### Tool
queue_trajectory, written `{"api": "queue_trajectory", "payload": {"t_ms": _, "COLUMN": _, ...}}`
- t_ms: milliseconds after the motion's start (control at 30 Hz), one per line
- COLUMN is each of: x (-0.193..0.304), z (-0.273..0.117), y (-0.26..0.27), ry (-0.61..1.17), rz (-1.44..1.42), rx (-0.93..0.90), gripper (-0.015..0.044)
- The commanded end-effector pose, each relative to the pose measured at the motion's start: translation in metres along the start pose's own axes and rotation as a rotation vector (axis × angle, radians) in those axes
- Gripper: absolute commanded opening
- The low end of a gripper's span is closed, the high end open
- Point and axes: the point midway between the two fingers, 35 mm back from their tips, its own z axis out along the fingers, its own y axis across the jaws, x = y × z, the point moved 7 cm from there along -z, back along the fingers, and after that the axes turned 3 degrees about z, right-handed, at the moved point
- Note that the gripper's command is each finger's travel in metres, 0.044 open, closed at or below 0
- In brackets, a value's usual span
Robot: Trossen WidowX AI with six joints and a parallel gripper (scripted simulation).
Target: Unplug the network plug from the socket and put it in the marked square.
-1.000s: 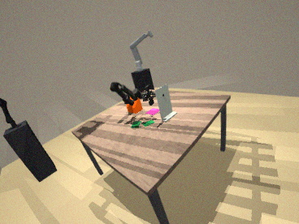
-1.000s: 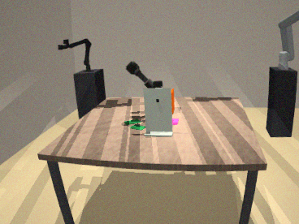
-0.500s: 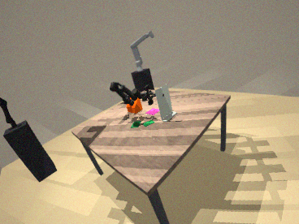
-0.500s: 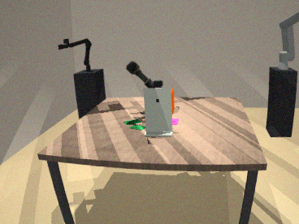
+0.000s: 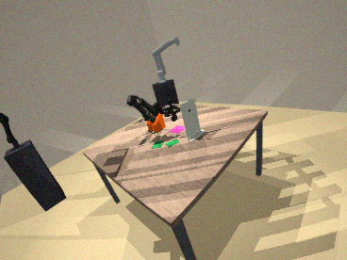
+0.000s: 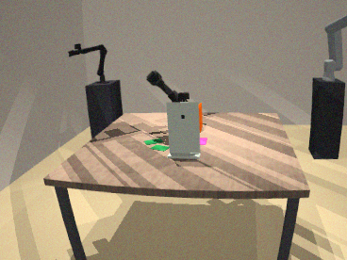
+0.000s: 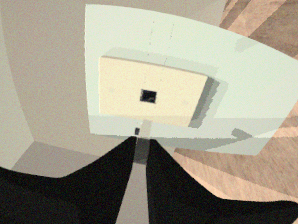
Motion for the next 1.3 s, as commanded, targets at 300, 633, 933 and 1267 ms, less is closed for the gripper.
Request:
{"api": "queue_trajectory", "payload": {"t_ms": 300, "x": 0.005, "z": -0.006, "y": 0.027, "ry": -0.002, "rz": 0.006, "rx": 0.0, "gripper": 0.0}}
{"api": "queue_trajectory", "payload": {"t_ms": 633, "x": 0.008, "z": -0.014, "y": 0.047, "ry": -0.001, "rz": 0.008, "rx": 0.002, "gripper": 0.0}}
{"api": "queue_trajectory", "payload": {"t_ms": 933, "x": 0.013, "z": -0.018, "y": 0.052, "ry": 0.012, "rz": 0.02, "rx": 0.037, "gripper": 0.0}}
{"api": "queue_trajectory", "payload": {"t_ms": 1267, "x": 0.036, "z": -0.02, "y": 0.024, "ry": 0.076, "rz": 0.077, "rx": 0.27, "gripper": 0.0}}
